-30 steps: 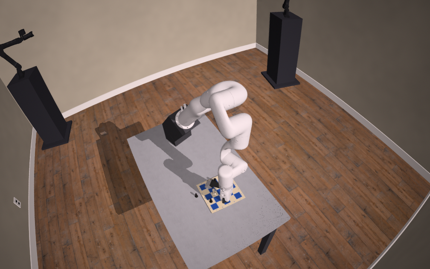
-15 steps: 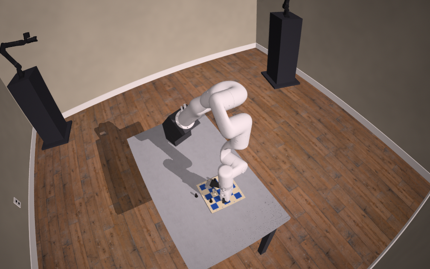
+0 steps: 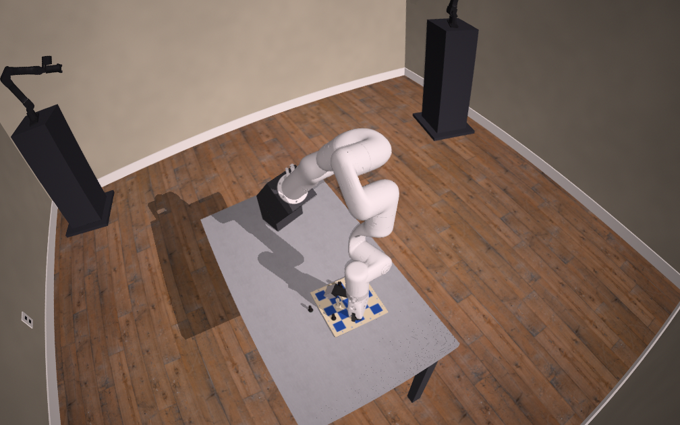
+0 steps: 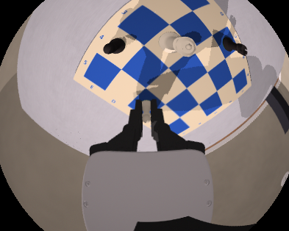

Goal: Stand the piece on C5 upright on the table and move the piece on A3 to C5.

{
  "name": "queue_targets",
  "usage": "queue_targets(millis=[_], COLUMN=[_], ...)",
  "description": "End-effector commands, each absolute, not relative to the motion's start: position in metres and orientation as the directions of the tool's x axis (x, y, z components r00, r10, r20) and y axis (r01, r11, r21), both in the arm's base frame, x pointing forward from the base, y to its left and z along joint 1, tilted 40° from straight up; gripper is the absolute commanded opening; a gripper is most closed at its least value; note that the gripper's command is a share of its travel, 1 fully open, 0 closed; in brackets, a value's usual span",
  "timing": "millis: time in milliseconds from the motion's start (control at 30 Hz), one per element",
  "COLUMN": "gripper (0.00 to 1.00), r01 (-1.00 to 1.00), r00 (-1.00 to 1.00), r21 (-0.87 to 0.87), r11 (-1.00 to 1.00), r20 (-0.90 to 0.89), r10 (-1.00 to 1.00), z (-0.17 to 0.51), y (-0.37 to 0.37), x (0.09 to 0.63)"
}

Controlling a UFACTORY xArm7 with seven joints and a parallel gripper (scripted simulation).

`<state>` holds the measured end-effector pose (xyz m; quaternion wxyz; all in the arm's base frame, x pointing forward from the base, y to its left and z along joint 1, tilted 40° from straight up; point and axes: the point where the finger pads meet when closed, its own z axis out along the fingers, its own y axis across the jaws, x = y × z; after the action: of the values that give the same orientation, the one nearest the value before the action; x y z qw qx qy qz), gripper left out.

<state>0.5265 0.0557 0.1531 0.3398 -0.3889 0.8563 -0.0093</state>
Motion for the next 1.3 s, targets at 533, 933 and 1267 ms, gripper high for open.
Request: queue_targets(millis=[533,933,1267], gripper=[0.0,0.0,0.07], r01=[-0.658,-0.658,-0.658], r00=[-0.466,-0.466,-0.466], r21=[-0.282,-0.282,-0.282], r11=[0.698,0.698,0.698], r20=[-0.576,-0.576,-0.576], r10=[-0.672,-0.672,-0.672], z=[0.1542,0.1542,0.1542], y=[0.0553,0.0553,0.0553], x=[0.5273,0.5273,0.5273])
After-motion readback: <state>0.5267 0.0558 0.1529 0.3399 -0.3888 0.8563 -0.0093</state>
